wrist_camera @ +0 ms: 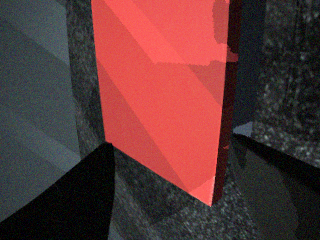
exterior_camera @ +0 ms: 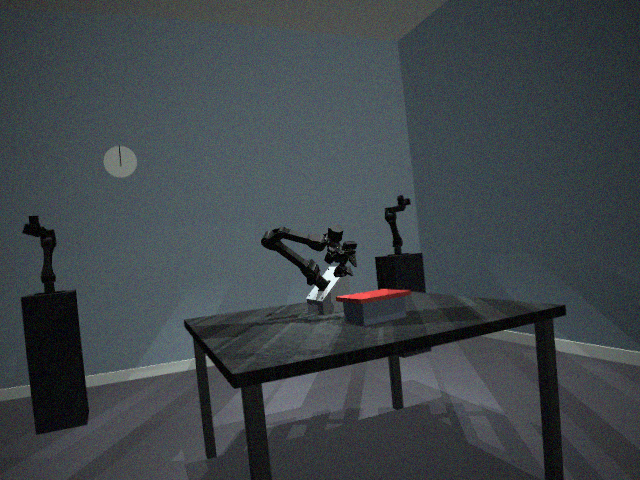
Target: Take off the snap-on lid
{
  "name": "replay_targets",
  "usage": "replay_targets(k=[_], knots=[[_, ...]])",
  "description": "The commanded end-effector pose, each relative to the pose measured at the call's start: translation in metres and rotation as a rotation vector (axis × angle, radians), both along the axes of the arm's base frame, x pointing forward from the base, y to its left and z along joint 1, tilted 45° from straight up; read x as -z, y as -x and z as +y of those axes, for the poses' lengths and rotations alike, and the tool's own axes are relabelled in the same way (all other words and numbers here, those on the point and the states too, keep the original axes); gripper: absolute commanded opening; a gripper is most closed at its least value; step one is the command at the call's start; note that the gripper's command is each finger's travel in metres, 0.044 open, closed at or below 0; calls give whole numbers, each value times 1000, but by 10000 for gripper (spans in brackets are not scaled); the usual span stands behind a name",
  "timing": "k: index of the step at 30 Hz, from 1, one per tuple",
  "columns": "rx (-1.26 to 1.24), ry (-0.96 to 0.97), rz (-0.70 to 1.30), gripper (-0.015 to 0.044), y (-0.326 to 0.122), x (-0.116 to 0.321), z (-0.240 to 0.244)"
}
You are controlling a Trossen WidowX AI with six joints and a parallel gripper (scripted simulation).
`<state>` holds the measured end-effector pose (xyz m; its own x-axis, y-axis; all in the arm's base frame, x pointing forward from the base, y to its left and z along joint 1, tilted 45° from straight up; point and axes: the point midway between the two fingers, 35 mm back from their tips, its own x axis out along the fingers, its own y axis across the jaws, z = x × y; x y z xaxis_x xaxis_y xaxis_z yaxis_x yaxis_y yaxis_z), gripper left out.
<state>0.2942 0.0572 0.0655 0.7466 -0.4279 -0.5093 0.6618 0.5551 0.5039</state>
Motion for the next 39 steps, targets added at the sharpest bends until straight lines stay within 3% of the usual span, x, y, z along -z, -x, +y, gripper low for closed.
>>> replay_targets(k=[1, 10, 39], knots=[[-4, 1, 1, 235, 0, 0, 1], [22, 2, 0, 235, 4, 40, -41], [23, 0, 5, 235, -24, 58, -56]])
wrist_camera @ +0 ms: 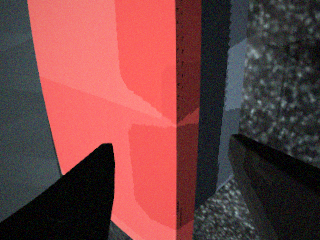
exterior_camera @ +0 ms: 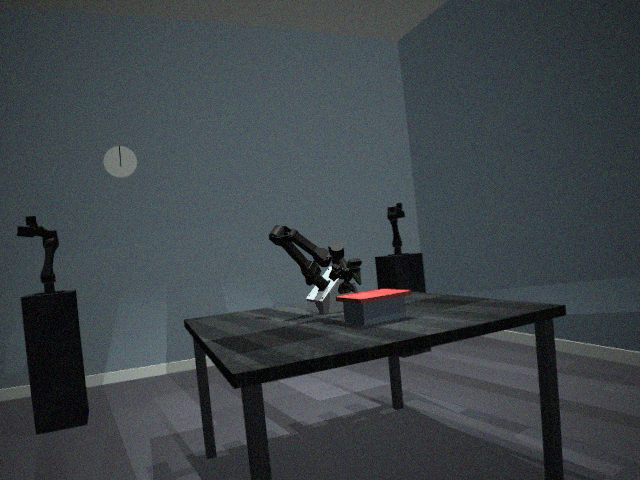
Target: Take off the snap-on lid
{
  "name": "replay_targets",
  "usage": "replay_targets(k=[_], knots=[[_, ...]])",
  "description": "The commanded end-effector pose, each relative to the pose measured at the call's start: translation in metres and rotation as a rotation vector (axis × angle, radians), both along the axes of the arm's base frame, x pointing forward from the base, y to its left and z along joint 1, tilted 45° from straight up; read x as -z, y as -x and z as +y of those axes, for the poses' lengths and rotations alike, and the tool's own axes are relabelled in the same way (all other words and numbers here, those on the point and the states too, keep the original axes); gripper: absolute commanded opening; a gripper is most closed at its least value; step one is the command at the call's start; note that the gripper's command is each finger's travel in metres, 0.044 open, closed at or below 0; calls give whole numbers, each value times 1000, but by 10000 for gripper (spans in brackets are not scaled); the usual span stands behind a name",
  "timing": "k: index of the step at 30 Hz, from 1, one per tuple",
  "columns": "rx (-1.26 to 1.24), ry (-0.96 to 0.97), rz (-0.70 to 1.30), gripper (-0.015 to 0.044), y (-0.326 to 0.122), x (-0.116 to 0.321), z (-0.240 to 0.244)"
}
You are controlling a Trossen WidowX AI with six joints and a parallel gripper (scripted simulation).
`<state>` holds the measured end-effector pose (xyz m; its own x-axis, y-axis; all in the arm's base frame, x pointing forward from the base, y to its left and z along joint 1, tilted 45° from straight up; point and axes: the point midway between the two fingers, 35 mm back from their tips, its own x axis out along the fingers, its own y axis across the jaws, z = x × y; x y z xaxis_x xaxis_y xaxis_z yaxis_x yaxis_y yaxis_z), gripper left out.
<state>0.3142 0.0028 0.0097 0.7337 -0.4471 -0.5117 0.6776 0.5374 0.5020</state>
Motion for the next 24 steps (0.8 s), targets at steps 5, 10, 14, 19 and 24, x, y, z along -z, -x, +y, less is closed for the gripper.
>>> replay_targets(k=[5, 10, 14, 19, 24], knots=[[-3, 1, 1, 235, -10, 7, -6], [-3, 2, -1, 235, -15, 11, -10], [-4, 3, -3, 235, -19, 14, -13], [-4, 4, -5, 235, -25, 18, -18], [-4, 5, -6, 209, -27, 21, -20]])
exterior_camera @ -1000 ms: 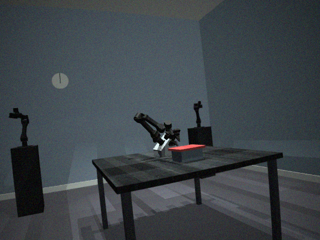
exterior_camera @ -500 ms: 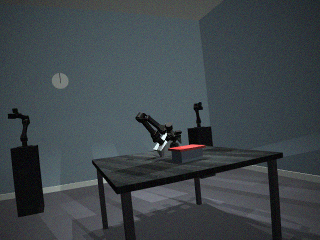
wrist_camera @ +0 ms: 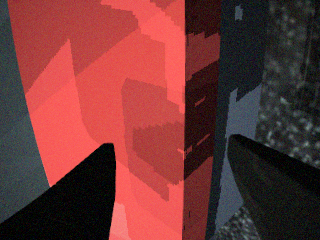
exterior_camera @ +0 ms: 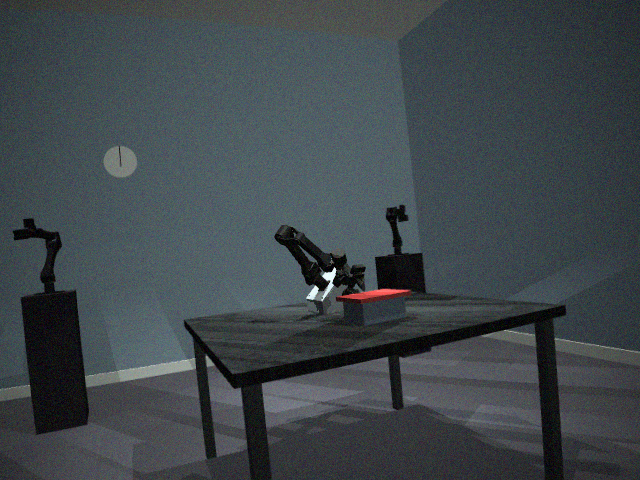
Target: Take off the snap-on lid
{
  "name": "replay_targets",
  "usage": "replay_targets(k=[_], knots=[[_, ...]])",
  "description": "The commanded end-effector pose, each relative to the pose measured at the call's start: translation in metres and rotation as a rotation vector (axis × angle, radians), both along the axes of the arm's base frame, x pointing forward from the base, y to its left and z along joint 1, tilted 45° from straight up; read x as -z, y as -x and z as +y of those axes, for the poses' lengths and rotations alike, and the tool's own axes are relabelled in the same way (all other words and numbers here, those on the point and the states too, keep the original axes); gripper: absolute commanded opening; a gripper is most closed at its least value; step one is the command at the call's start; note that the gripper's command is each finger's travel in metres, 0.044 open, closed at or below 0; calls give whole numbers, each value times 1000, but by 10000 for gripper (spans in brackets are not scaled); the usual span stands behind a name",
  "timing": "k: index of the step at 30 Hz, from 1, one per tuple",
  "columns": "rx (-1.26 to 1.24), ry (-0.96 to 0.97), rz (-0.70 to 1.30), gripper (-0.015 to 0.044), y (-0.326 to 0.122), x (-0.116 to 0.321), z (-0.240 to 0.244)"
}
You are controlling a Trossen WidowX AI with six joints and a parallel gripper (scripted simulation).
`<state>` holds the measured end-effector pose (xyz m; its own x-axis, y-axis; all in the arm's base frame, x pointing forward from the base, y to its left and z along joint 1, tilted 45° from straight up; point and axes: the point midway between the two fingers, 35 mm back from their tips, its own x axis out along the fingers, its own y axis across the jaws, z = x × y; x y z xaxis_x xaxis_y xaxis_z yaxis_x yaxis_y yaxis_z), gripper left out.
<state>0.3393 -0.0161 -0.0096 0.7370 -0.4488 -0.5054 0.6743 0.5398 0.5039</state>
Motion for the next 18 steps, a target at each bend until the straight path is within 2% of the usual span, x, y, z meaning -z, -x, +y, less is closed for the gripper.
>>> replay_targets(k=[1, 2, 12, 15, 18], knots=[[-4, 1, 0, 182, -2, 1, -1], [-4, 1, 0, 156, -2, 1, -1], [-4, 1, 0, 90, -2, 1, -1], [-4, 1, 0, 11, -2, 1, -1], [-4, 1, 0, 0, -2, 1, -1]])
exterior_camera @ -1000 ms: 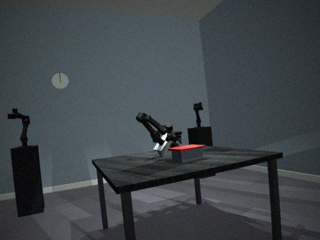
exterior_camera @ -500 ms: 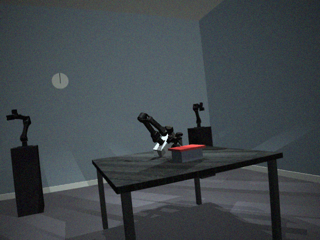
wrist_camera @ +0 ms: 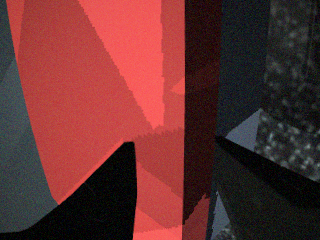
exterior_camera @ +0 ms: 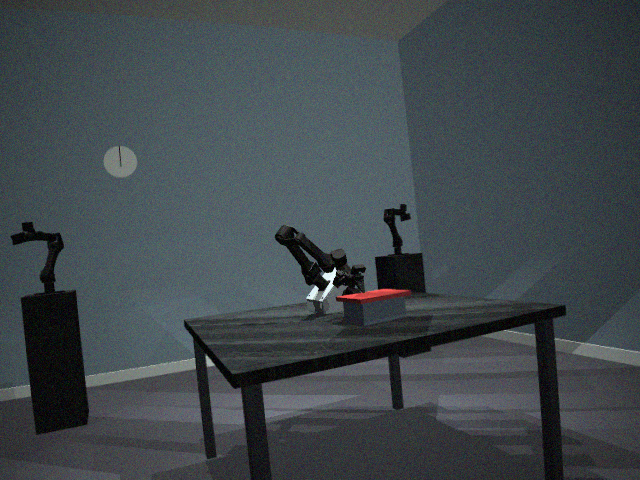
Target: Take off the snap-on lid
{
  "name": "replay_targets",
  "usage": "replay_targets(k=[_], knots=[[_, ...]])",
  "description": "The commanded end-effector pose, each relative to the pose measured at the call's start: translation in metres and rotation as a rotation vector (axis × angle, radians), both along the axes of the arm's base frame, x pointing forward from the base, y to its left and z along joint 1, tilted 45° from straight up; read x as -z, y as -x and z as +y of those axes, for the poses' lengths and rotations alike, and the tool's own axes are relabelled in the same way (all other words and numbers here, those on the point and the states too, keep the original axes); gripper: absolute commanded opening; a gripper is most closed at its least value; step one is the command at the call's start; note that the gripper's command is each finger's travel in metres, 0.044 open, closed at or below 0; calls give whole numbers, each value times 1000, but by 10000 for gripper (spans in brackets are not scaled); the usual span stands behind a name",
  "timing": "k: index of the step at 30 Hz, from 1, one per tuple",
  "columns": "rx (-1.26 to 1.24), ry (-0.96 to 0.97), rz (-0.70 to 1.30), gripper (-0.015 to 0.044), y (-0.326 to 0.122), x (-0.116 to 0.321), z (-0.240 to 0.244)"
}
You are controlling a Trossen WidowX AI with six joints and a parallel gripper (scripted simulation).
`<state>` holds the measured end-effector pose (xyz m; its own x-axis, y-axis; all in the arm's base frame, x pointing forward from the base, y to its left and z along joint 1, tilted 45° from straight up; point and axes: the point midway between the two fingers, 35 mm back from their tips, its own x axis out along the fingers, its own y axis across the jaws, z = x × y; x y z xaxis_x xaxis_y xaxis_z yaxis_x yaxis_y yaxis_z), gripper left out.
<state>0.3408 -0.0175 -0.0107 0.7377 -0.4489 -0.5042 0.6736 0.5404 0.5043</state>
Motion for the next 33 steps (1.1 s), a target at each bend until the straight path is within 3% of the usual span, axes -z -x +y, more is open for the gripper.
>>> replay_targets(k=[1, 33], knots=[[0, 0, 0, 0, 0, 0, 0], [0, 0, 0, 0, 1, -5, 5]])
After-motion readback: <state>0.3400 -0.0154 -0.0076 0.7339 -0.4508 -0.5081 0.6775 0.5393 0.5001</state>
